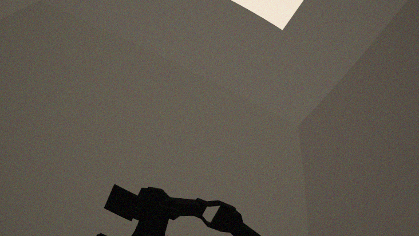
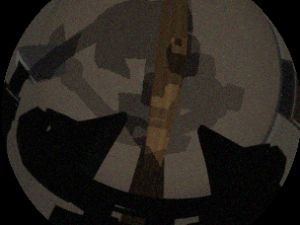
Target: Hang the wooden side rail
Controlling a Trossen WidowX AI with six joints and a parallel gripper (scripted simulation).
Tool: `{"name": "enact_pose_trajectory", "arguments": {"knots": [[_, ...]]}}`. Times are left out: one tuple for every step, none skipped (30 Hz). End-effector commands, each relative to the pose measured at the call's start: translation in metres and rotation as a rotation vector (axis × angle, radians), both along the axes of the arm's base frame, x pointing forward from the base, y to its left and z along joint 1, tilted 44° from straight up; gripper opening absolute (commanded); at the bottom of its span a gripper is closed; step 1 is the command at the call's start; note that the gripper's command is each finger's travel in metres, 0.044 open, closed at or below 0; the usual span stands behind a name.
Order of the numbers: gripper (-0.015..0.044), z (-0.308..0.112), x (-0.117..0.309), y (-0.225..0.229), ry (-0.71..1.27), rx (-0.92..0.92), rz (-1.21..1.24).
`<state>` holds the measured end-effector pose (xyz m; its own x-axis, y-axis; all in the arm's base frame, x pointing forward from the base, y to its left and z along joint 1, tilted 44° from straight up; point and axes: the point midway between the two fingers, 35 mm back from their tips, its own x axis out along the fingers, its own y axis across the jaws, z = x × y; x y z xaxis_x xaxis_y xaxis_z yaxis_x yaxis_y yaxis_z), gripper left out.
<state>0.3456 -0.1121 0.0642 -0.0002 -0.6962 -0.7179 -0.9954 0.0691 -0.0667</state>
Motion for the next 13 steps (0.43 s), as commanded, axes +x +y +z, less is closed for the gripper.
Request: {"name": "enact_pose_trajectory", "arguments": {"knots": [[0.044,-0.0081,-0.0024,0.0037,0.013,-0.001,-0.006],[0.044,-0.0081,-0.0024,0.0037,0.013,-0.001,-0.006],[0.044,-0.0081,-0.0024,0.0037,0.013,-0.001,-0.006],[0.044,-0.0081,-0.0024,0.0037,0.013,-0.001,-0.006],[0.044,-0.0081,-0.0024,0.0037,0.013,-0.001,-0.006],[0.044,-0.0081,-0.0024,0.0037,0.013,-0.001,-0.006],[0.044,-0.0048,-0.0008,0.0026,0.005,0.0,-0.004],[0.044,-0.0048,-0.0008,0.0026,0.005,0.0,-0.004],[0.044,-0.0048,-0.0008,0.0026,0.005,0.0,-0.004],[0.044,-0.0048,-0.0008,0.0026,0.005,0.0,-0.004],[0.044,-0.0048,-0.0008,0.0026,0.005,0.0,-0.004],[0.044,-0.0048,-0.0008,0.0026,0.005,0.0,-0.004],[0.044,-0.0048,-0.0008,0.0026,0.005,0.0,-0.004]]}}
